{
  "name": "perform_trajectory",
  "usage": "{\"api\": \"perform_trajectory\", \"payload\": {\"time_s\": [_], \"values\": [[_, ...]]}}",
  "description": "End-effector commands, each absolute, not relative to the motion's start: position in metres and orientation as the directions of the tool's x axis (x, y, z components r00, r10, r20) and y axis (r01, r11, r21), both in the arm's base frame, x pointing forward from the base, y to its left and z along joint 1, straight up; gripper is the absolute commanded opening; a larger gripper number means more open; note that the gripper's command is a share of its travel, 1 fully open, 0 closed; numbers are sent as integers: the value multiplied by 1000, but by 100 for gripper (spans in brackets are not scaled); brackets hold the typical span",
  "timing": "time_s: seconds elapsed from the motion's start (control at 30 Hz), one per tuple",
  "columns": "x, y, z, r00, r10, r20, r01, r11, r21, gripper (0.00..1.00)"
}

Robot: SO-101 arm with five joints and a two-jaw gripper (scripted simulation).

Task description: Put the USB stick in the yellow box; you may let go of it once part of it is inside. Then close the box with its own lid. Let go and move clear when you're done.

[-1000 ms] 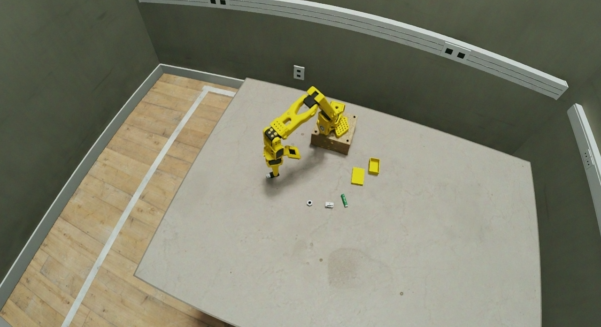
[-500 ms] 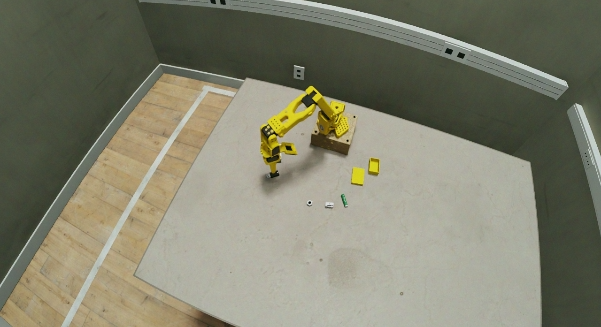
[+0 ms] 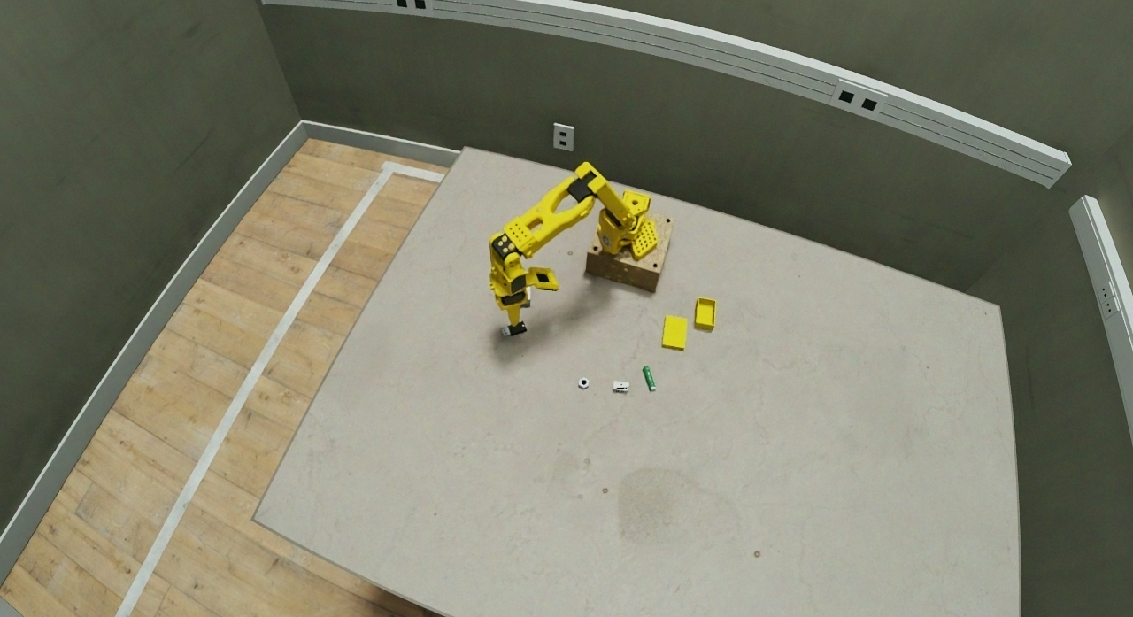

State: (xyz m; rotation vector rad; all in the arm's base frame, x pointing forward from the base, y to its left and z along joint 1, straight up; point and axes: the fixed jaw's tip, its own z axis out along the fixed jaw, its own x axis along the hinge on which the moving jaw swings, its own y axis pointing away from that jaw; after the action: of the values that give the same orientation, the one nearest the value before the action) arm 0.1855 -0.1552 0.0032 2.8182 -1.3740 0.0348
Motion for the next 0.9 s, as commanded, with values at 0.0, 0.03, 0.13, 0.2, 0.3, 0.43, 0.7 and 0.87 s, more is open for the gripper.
{"api": "perform_trajectory", "payload": {"time_s": [0.0, 0.03, 0.13, 0.2, 0.3, 0.43, 0.7, 0.87], "values": [[183, -155, 0, 618, -786, 3, -786, -618, -1, 20], [183, -155, 0, 618, -786, 3, -786, -618, -1, 20], [183, -155, 0, 618, -786, 3, -786, -618, -1, 20], [182, -154, 0, 618, -786, 3, -786, -618, -1, 20], [182, -154, 0, 618, -786, 3, -786, -618, -1, 20], [181, -153, -1, 618, -786, 3, -786, -618, -1, 20], [181, -153, 0, 618, -786, 3, -786, -618, -1, 20], [182, -152, 0, 618, -786, 3, -786, -618, -1, 20]]}}
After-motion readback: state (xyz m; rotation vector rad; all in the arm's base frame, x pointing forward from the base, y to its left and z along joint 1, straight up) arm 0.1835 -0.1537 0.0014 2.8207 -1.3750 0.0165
